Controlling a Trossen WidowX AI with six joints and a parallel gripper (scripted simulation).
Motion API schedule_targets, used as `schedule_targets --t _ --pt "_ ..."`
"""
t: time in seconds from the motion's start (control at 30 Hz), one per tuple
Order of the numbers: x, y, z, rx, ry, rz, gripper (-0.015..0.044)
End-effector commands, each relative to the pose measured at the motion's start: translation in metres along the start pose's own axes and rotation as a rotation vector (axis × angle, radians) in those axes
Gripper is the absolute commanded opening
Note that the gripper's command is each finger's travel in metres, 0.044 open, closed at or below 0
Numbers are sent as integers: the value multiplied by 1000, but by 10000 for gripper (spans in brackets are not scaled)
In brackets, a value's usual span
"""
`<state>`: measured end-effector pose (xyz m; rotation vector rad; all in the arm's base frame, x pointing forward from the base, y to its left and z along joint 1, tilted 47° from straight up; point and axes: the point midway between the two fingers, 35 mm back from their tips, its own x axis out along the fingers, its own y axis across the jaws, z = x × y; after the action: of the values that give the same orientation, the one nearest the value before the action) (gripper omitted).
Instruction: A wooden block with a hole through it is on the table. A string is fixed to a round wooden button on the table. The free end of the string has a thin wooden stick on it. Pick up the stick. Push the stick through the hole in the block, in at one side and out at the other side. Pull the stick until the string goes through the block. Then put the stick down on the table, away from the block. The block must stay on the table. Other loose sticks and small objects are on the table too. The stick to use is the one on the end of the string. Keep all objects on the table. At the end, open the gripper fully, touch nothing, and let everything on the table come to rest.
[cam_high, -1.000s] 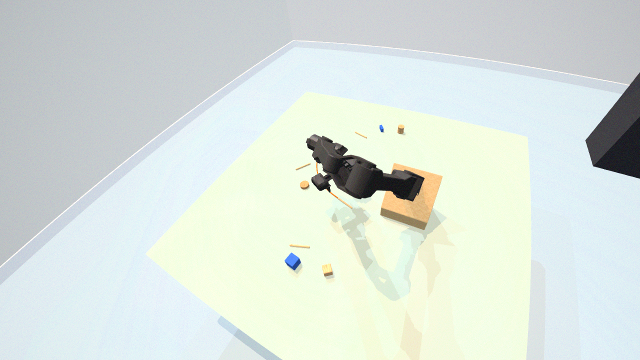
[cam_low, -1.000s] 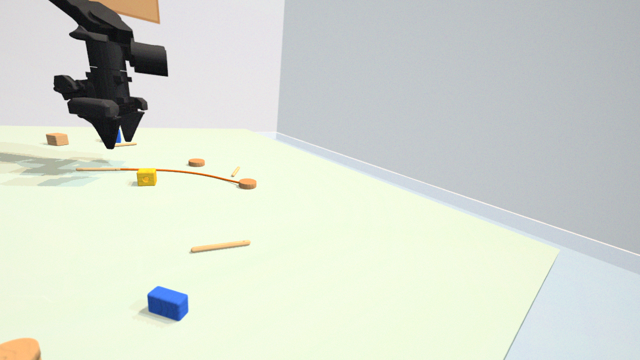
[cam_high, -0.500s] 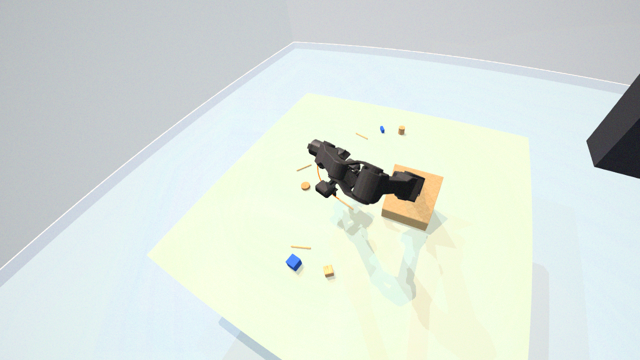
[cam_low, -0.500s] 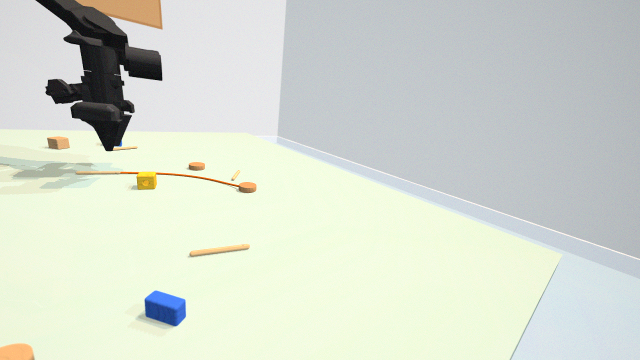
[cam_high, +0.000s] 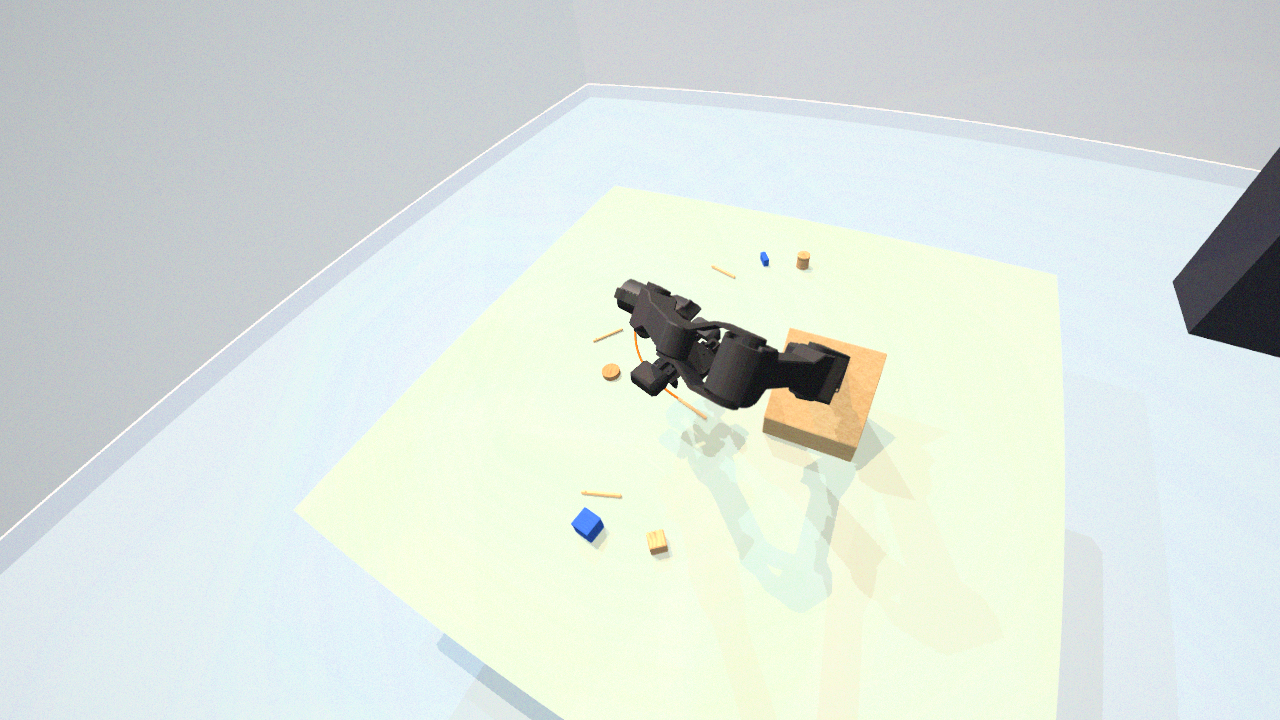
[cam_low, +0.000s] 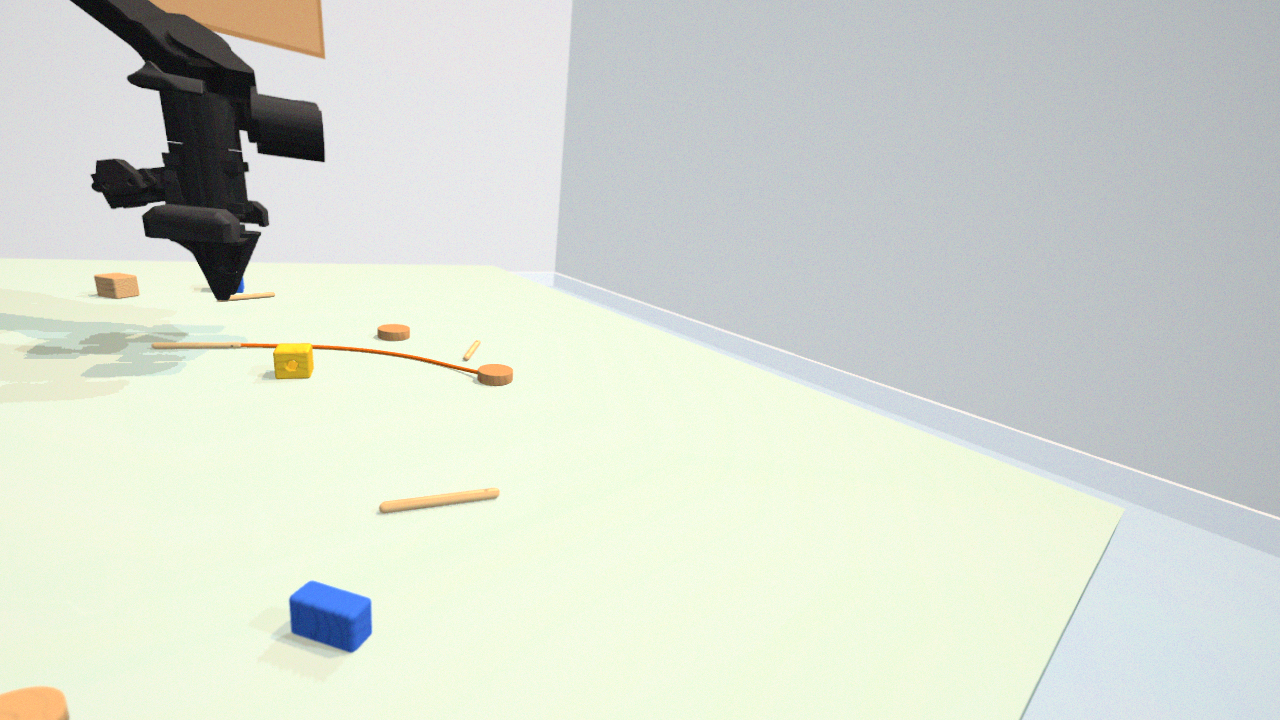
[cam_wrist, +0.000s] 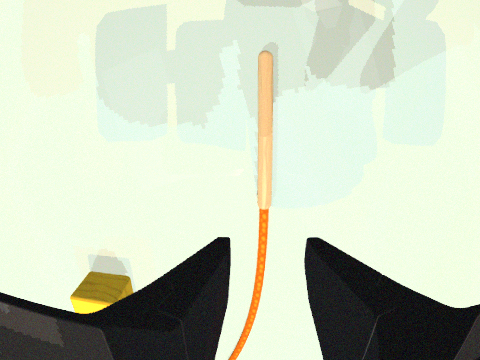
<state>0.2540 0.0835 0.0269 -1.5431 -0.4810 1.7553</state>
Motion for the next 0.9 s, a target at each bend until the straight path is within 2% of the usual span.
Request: schedule_targets --t 0.0,0.87 --pt "3 0 0 -2 -1 -3 120" --pt "46 0 -1 -1 -1 -3 120"
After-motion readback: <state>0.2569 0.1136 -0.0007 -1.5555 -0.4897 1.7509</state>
